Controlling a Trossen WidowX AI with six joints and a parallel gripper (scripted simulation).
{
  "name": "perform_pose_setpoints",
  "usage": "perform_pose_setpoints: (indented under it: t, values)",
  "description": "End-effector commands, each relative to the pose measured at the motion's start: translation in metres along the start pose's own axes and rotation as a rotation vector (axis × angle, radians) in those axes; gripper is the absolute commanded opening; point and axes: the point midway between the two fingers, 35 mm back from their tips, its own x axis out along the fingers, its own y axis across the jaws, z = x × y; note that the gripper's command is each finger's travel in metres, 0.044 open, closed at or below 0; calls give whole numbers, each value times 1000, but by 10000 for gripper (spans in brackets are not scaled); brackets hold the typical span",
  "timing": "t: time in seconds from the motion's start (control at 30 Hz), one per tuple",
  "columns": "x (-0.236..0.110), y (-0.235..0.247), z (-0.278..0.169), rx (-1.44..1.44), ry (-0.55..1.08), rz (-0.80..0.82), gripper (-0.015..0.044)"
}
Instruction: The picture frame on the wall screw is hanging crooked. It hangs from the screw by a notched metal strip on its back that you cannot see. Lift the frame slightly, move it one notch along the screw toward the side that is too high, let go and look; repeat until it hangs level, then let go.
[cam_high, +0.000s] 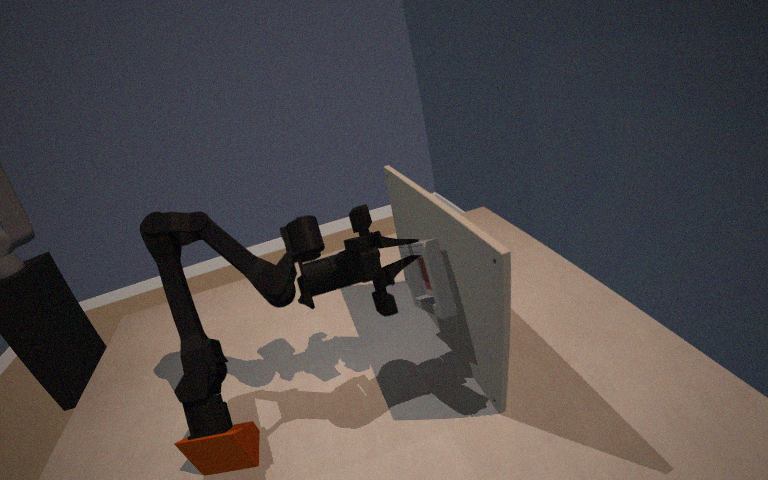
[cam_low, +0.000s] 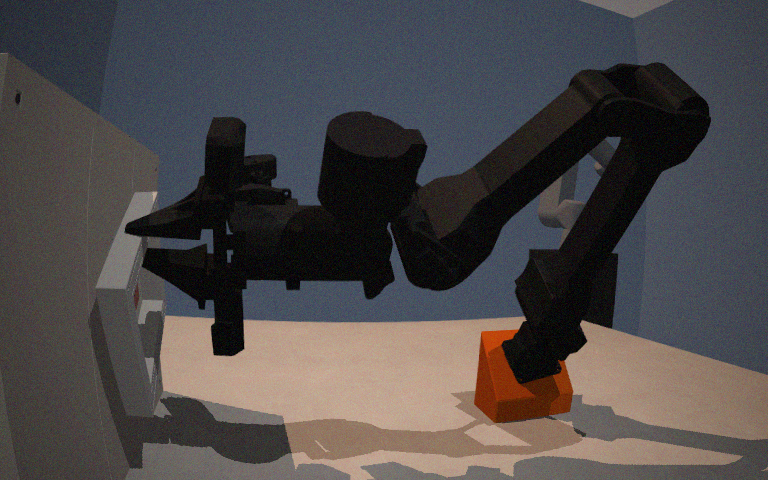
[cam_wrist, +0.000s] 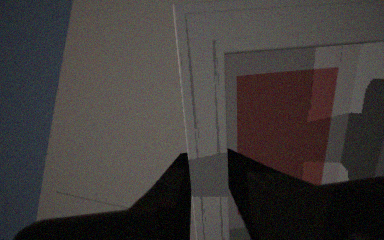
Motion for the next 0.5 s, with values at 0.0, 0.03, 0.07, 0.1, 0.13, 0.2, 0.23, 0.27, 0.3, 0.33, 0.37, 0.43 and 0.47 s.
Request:
perform_pose_setpoints:
  t: [0.0, 0.03, 0.07, 0.1, 0.13, 0.2, 0.23, 0.27, 0.3, 0.33, 0.37, 0.43, 0.47]
  values:
    - [0, 0, 0, 0, 1, 0, 0]
    - [0, 0, 0, 0, 1, 0, 0]
    - [0, 0, 0, 0, 1, 0, 0]
    - [0, 0, 0, 1, 0, 0, 0]
    - [0, 0, 0, 3, 0, 0, 0]
    - [0, -1, 0, 5, 0, -1, 0]
    - [0, -1, 0, 16, 0, -1, 0]
    - [0, -1, 0, 26, 0, 0, 0]
    - [0, -1, 0, 26, 0, 0, 0]
    - [0, -1, 0, 34, 0, 0, 0]
    - [0, -1, 0, 42, 0, 0, 0]
    - [0, -1, 0, 52, 0, 0, 0]
    - [0, 0, 0, 58, 0, 0, 0]
